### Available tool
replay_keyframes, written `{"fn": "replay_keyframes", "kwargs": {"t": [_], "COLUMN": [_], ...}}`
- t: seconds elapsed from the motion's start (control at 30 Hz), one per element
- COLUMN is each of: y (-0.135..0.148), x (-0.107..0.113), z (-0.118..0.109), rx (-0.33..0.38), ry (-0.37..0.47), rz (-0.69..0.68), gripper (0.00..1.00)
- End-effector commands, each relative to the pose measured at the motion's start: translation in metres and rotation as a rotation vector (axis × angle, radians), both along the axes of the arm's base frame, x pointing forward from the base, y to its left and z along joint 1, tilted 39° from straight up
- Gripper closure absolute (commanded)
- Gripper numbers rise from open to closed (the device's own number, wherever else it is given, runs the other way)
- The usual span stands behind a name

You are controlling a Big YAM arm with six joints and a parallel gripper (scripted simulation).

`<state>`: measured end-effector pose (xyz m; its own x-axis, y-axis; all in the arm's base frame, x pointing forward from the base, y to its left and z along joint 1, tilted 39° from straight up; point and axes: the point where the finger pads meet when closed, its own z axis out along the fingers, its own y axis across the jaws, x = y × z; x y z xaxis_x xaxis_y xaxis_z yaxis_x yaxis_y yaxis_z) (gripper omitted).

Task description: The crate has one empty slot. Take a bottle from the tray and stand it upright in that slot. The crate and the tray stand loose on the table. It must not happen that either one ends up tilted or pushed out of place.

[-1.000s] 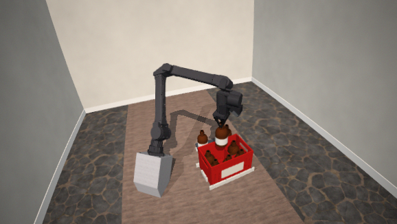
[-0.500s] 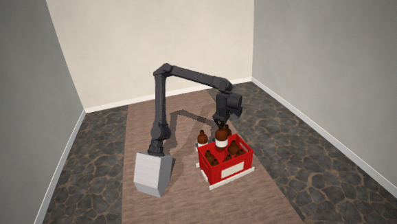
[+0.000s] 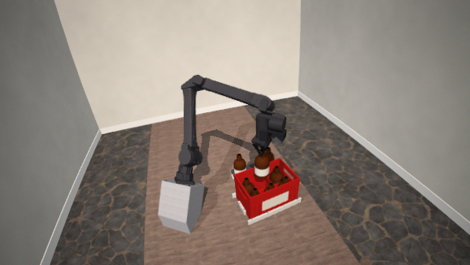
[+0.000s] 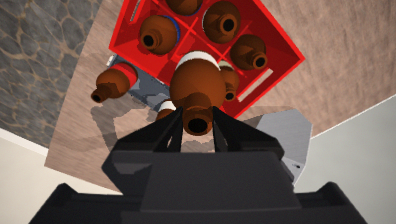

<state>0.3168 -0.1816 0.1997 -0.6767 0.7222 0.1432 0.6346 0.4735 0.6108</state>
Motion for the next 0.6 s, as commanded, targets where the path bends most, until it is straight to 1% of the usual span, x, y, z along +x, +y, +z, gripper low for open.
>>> {"fn": "replay_keyframes", "kwargs": {"t": [0.0,0.1,0.17,0.27,0.37,0.57], "y": [0.0038,0.0048,0.0008,0.0044,0.0030,0.0006], "x": [0.0050,0.0057,0.0082,0.0055,0.0090,0.0069], "z": [0.0067,0.0051,0.0093,0.0034,0.0074,0.0064], "rx": [-0.026,-0.026,-0.036,-0.026,-0.035,-0.033], "ry": [-0.024,-0.024,-0.034,-0.023,-0.032,-0.031], "rz": [-0.003,-0.003,-0.008,-0.008,-0.005,-0.014], "gripper": [1.00,1.00,1.00,1.00,1.00,1.00]}}
